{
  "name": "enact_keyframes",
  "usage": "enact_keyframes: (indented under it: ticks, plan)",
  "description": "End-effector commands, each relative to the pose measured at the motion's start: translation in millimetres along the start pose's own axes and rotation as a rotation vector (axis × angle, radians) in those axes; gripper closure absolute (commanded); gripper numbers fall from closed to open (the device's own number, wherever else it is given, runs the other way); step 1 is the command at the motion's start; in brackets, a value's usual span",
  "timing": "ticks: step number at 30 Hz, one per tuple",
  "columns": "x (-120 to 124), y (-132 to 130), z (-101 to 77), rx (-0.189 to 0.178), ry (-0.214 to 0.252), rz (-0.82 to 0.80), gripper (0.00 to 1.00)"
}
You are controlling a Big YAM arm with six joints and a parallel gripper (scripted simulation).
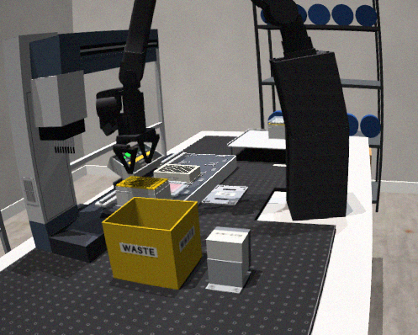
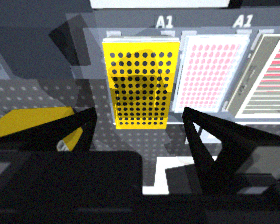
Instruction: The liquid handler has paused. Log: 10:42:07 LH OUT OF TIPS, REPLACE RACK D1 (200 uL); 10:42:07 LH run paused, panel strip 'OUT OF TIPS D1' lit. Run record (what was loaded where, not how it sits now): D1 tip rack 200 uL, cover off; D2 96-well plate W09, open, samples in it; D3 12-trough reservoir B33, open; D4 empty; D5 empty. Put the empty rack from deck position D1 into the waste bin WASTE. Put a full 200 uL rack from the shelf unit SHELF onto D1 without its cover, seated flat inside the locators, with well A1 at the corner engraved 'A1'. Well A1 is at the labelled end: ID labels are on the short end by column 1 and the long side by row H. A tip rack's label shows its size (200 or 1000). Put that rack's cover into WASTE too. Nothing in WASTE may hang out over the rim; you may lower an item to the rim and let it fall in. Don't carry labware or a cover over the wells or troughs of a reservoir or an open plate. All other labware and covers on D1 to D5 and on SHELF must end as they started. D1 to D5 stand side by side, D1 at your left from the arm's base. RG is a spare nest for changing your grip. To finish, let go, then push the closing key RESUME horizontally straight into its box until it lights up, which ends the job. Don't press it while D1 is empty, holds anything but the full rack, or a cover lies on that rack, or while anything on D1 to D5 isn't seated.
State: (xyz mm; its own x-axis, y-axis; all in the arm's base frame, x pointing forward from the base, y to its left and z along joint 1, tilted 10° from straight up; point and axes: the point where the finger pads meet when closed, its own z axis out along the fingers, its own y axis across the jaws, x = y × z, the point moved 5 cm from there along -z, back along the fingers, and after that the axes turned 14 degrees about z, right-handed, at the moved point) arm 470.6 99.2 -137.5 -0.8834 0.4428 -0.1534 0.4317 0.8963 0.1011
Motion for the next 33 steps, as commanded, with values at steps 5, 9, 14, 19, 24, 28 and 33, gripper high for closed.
enact_keyframes:
  ticks: [5,9,14,19,24,28,33]
  plan:
    - [-8,-1,21.9,-0.005,-0.008,-0.003,0.00]
    - [-8,-1,28.7,-0.004,-0.008,-0.003,0.00]
    - [-8,-2,33.8,-0.004,-0.008,-0.003,0.00]
    - [-7,-2,42.3,-0.004,-0.007,-0.003,0.00]
    - [-7,-2,50.7,-0.003,-0.007,-0.003,0.00]
    - [-7,-3,57.5,-0.003,-0.006,-0.003,0.00]
    - [-6,-3,62.5,-0.003,-0.006,-0.003,0.00]
